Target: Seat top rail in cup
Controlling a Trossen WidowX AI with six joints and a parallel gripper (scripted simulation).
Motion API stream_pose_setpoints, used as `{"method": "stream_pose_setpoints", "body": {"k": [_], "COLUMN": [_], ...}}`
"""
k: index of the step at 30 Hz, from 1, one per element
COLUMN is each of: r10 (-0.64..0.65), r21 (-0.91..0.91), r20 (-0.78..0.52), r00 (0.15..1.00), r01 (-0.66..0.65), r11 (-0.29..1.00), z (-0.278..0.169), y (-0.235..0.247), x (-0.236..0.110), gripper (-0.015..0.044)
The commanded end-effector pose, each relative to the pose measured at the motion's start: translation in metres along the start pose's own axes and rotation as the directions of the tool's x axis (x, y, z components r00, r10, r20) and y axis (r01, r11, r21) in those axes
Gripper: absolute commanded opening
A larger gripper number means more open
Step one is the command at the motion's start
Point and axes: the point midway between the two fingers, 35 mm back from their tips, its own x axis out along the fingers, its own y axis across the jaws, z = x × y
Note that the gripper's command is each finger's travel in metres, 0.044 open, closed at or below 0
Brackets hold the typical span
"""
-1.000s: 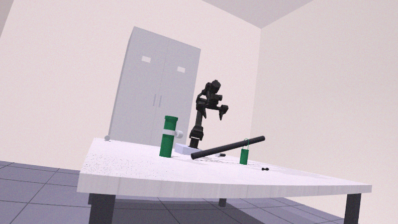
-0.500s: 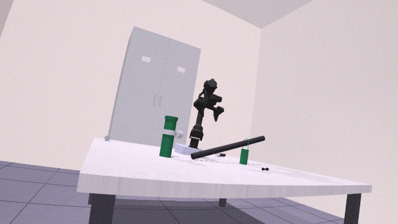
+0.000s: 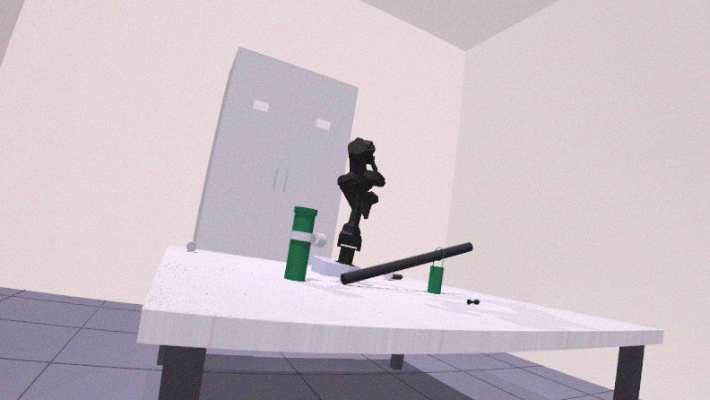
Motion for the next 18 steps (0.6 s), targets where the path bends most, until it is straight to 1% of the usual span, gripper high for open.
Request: {"method": "stream_pose_setpoints", "body": {"k": [1, 11, 18], "r10": [0.105, 0.133, 0.136], "r21": [-0.504, -0.744, -0.874], "r20": [0.065, 0.134, 0.181], "r00": [0.992, 0.982, 0.974], "r01": [-0.058, 0.011, 0.096], "r11": [0.862, 0.669, 0.476], "z": [-0.050, -0.082, -0.102], "y": [-0.043, -0.062, -0.071], "x": [-0.001, -0.004, -0.007], "gripper": [0.0440, 0.0440, 0.0440]}}
